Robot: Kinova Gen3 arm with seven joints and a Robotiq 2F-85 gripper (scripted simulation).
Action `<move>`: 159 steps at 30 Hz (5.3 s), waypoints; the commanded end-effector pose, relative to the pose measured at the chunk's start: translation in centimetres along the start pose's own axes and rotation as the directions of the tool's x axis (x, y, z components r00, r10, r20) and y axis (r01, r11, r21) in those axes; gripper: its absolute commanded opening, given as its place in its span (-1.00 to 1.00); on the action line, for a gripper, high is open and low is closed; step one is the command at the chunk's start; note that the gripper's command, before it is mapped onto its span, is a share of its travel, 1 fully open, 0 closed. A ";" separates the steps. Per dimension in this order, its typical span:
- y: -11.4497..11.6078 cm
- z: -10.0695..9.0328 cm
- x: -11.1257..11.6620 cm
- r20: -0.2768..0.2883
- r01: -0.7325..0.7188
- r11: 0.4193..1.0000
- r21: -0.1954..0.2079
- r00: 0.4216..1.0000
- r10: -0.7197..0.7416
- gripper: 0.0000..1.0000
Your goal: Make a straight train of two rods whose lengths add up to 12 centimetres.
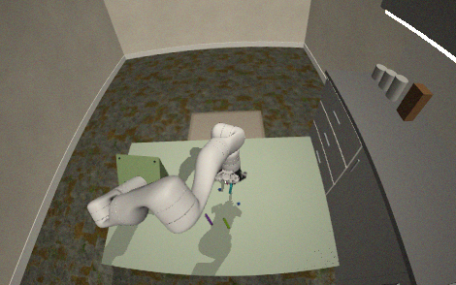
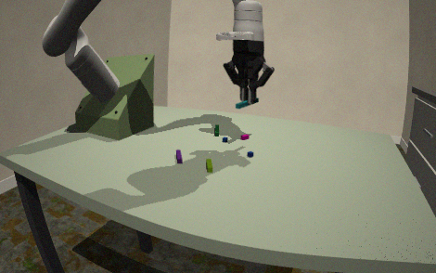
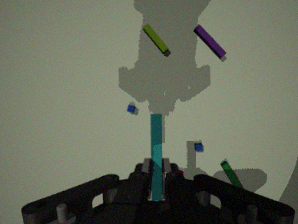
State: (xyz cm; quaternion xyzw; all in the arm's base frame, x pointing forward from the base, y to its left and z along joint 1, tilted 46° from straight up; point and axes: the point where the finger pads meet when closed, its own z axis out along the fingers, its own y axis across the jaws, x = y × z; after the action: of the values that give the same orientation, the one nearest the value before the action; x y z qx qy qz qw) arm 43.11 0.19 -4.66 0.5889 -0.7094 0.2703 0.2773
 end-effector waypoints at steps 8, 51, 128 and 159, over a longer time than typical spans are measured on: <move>1.0 0.3 -10.2 -0.008 -0.286 0.958 0.011 0.958 0.286 -0.91; 1.2 6.3 -11.7 0.000 -0.329 0.944 0.008 0.944 0.329 -0.91; 1.3 9.5 -11.4 -0.011 -0.333 0.943 0.011 0.943 0.333 -0.91; 1.3 9.5 -11.5 -0.010 -0.334 0.943 0.011 0.942 0.334 -0.91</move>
State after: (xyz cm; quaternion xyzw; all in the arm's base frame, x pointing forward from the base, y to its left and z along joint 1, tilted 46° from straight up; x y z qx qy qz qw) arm 42.93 1.52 -19.36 0.4620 -0.7943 0.3195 0.2316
